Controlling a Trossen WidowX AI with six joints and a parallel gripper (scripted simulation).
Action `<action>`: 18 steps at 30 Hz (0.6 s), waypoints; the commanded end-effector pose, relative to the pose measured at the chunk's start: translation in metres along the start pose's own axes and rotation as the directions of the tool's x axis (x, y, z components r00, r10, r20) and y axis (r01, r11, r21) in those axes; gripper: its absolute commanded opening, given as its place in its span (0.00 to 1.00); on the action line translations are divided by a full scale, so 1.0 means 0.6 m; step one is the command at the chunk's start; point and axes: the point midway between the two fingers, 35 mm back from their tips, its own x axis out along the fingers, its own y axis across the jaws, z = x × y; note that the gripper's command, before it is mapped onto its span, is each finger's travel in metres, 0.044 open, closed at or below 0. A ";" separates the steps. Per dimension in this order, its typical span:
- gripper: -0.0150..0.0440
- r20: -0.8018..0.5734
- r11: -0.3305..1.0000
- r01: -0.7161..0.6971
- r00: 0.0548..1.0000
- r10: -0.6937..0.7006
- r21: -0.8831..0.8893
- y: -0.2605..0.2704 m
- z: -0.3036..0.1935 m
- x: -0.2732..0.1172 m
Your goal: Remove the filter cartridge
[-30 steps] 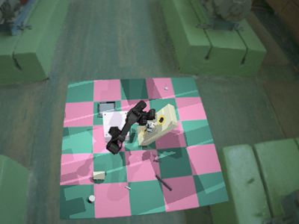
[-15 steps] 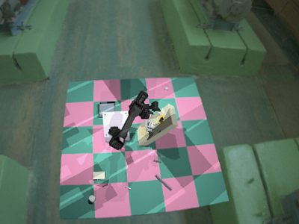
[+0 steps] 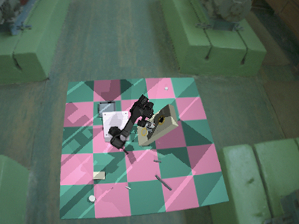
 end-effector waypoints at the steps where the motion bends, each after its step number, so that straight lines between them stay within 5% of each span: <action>1: 0.77 -0.130 0.817 0.020 0.985 -0.116 -0.577 -0.048 -0.057 0.033; 18: 0.77 -0.136 0.806 0.015 0.984 -0.118 -0.592 -0.051 -0.063 0.060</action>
